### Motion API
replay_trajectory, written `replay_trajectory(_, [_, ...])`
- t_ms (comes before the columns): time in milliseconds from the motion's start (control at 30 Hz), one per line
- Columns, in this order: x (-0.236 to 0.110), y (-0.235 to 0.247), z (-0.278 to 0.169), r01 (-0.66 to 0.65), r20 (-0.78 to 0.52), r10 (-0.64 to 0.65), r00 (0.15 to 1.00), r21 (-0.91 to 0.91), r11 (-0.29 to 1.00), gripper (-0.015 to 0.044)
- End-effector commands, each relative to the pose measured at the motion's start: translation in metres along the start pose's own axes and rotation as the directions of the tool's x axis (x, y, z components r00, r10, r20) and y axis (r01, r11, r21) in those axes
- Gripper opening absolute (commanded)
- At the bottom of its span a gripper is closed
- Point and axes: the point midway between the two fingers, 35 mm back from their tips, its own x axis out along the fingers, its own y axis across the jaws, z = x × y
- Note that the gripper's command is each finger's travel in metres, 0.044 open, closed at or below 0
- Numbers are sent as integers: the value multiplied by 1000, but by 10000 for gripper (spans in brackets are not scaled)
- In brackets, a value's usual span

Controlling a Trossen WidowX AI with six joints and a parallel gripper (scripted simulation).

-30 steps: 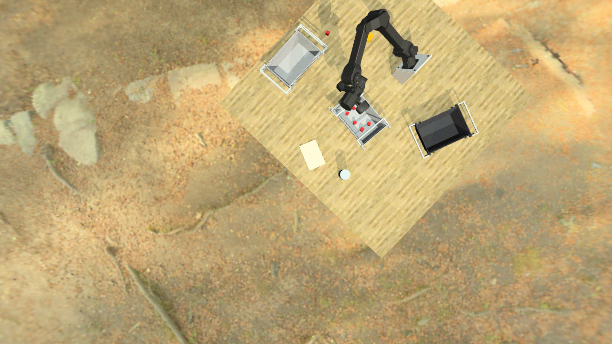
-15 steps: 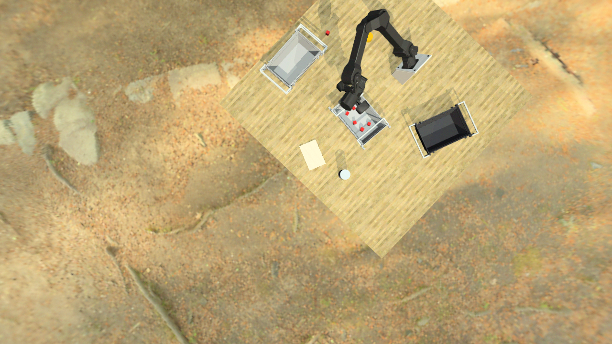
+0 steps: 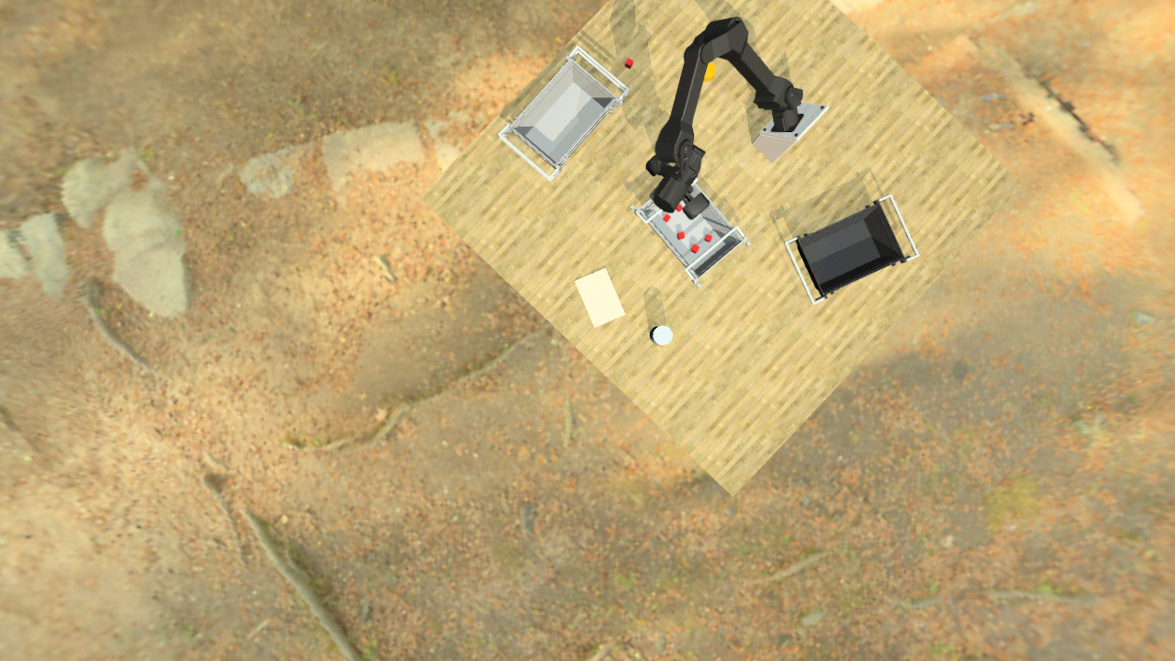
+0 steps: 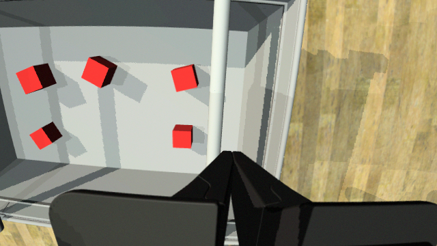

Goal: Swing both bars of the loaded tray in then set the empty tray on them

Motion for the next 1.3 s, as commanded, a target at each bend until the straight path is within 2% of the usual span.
replay_trajectory(0, [0, 0, 0, 0, 0, 0, 1000, 0, 1000, 0])
replay_trajectory(733, [0, 0, 0, 0, 0, 0, 1000, 0, 1000, 0])
replay_trajectory(1000, [-6, 0, 1, -1, 0, 1, 1000, 0, 1000, 210])
replay_trajectory(1267, [-83, 1, 1, -4, -2, 4, 1000, -1, 1000, 420])
